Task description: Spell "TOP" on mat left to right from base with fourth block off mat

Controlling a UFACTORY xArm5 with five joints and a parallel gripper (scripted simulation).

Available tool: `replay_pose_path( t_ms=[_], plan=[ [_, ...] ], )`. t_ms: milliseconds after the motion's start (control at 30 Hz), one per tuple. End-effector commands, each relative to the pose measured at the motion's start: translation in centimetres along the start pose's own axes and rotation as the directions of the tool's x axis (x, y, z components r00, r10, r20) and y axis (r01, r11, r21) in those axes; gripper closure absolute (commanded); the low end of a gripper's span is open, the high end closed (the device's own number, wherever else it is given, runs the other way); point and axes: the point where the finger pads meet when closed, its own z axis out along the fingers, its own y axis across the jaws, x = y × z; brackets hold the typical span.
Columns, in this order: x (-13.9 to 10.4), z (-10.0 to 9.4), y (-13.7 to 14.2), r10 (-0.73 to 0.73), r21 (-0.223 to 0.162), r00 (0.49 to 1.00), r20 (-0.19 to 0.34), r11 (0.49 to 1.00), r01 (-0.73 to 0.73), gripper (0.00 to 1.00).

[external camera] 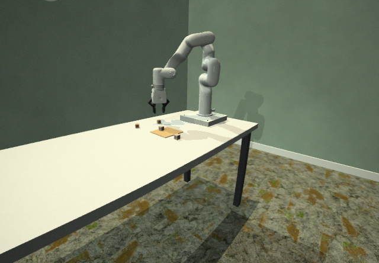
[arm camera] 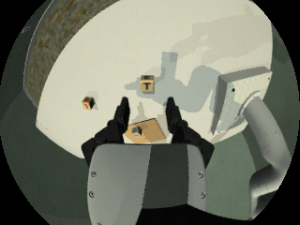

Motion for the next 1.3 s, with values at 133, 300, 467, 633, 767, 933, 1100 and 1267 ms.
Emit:
replay_pose_path(
  t_ms=[133,300,467,633,767,933,1100,1267],
  plan=[
    [0.0,1.1,-0.1,0.0,0.003,1.0,0.0,1.0,0.0,0.37],
    [0.0,1.6,-0.1,0.0,0.003,1.0,0.0,1.0,0.0,0.37],
    [0.0,2.4,-0.1,0.0,0.003,1.0,0.0,1.0,0.0,0.37],
    [0.0,3.0,-0.1,0.0,0.003,1.0,0.0,1.0,0.0,0.37],
    [0.1,3.5,-0.1,0.0,0.003,1.0,0.0,1.0,0.0,0.37],
    [0.1,3.7,-0.2,0.0,0.003,1.0,0.0,1.0,0.0,0.37],
    [0.1,3.9,-0.2,0.0,0.003,1.0,0.0,1.0,0.0,0.37],
    [0.1,4.0,-0.2,0.0,0.003,1.0,0.0,1.0,0.0,0.37]
  ],
)
